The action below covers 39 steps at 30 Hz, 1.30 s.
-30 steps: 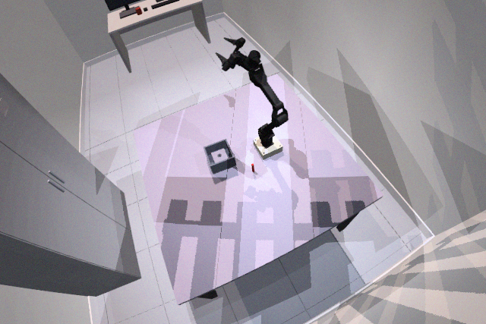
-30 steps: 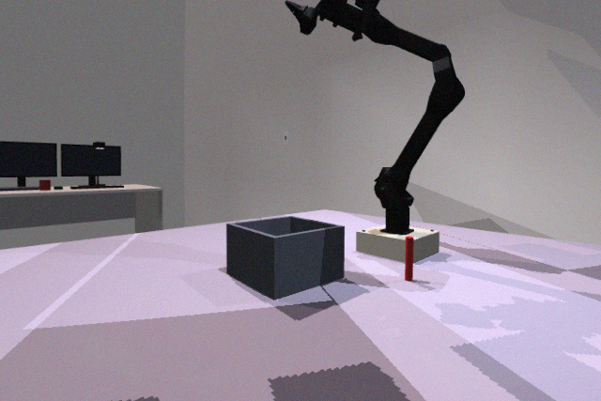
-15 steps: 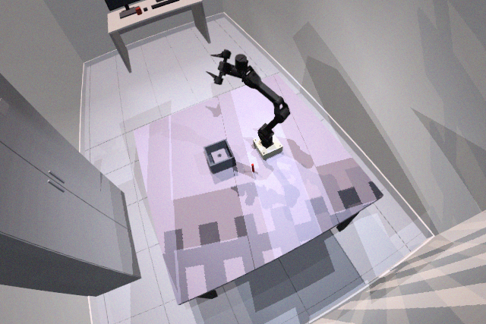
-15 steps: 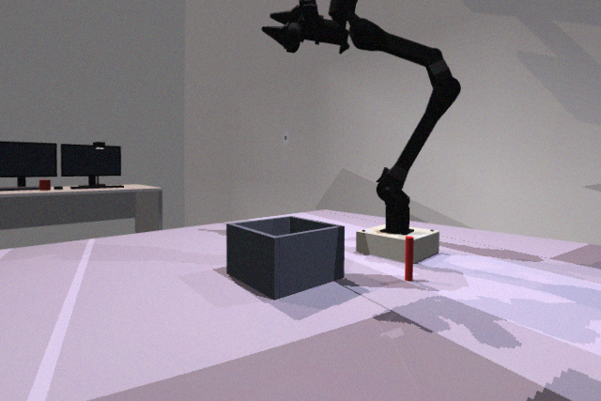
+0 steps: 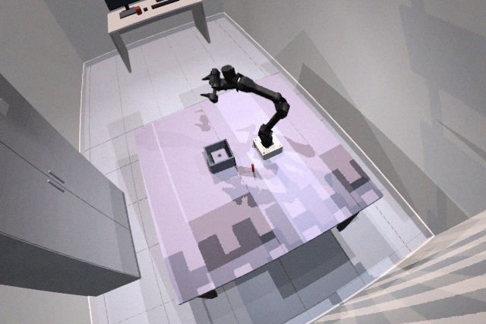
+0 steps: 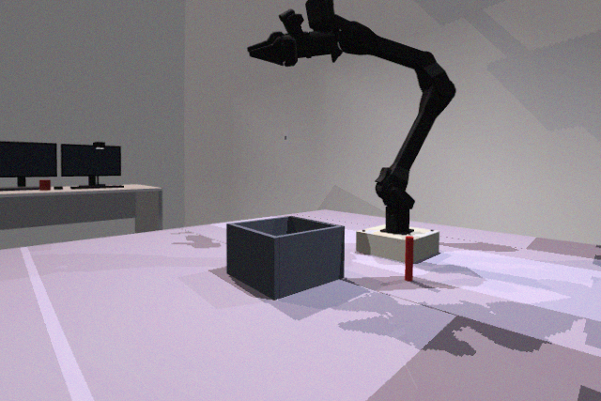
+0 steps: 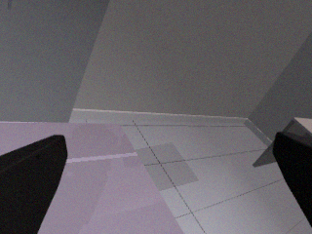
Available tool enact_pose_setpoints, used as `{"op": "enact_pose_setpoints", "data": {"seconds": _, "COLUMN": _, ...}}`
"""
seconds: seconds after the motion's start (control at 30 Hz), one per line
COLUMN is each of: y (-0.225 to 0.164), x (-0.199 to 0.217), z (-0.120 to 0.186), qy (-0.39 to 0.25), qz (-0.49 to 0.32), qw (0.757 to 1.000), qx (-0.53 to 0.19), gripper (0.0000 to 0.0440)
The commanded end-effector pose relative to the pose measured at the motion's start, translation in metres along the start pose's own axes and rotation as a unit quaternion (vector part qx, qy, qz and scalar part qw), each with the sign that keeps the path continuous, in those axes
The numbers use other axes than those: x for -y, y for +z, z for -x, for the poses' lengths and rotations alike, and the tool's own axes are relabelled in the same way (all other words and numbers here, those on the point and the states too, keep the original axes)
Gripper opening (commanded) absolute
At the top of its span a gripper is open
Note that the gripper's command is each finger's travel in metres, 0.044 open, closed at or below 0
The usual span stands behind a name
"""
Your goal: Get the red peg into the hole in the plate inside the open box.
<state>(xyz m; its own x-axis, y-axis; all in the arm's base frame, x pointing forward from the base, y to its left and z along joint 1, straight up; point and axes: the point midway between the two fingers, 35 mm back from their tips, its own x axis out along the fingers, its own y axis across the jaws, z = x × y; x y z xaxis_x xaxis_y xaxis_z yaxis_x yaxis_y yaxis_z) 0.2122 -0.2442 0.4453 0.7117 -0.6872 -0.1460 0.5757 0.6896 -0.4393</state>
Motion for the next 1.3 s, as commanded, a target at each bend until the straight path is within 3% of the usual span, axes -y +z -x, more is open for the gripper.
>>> {"op": "enact_pose_setpoints", "data": {"seconds": 0.0, "y": -0.013, "x": -0.023, "z": -0.009, "qy": 0.033, "qz": -0.028, "qw": 0.999, "qx": -0.029, "gripper": 0.044}}
{"op": "enact_pose_setpoints", "data": {"seconds": 0.33, "y": -0.042, "x": -0.108, "z": -0.014, "qy": 0.134, "qz": -0.118, "qw": 0.976, "qx": -0.125, "gripper": 0.044}}
{"op": "enact_pose_setpoints", "data": {"seconds": 0.67, "y": -0.077, "x": -0.192, "z": 0.009, "qy": 0.2, "qz": -0.188, "qw": 0.928, "qx": -0.251, "gripper": 0.044}}
{"op": "enact_pose_setpoints", "data": {"seconds": 0.93, "y": -0.11, "x": -0.25, "z": 0.045, "qy": 0.212, "qz": -0.223, "qw": 0.879, "qx": -0.364, "gripper": 0.044}}
{"op": "enact_pose_setpoints", "data": {"seconds": 1.27, "y": -0.151, "x": -0.299, "z": 0.098, "qy": 0.182, "qz": -0.232, "qw": 0.825, "qx": -0.483, "gripper": 0.044}}
